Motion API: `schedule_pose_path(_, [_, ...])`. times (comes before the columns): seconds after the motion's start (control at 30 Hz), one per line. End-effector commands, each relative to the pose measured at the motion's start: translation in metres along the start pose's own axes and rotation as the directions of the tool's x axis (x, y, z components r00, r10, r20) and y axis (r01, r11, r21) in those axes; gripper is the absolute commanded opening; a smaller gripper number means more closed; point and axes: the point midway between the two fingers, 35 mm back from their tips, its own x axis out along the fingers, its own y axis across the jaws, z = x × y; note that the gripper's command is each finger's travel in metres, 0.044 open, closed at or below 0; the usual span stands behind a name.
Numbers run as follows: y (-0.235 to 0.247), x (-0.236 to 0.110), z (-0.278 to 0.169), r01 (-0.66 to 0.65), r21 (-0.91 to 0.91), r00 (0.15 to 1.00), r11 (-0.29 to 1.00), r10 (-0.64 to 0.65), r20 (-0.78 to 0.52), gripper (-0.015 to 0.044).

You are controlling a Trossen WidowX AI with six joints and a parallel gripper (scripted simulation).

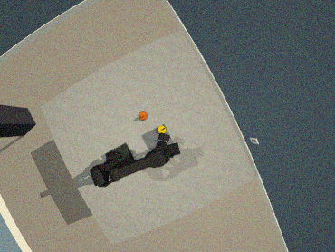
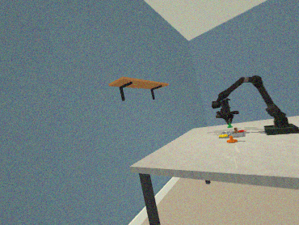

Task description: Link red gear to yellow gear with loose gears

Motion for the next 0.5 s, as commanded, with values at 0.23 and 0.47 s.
schedule_pose_path(0.23, [-0.0006,-0.0002,0.0007,0.004,-0.286,1.000,0.958,-0.003,0.005,0.0000])
schedule_pose_path(0.47, [-0.0006,-0.0003,0.0007,0.005,-0.475,1.000,0.880,-0.003,0.005,0.0000])
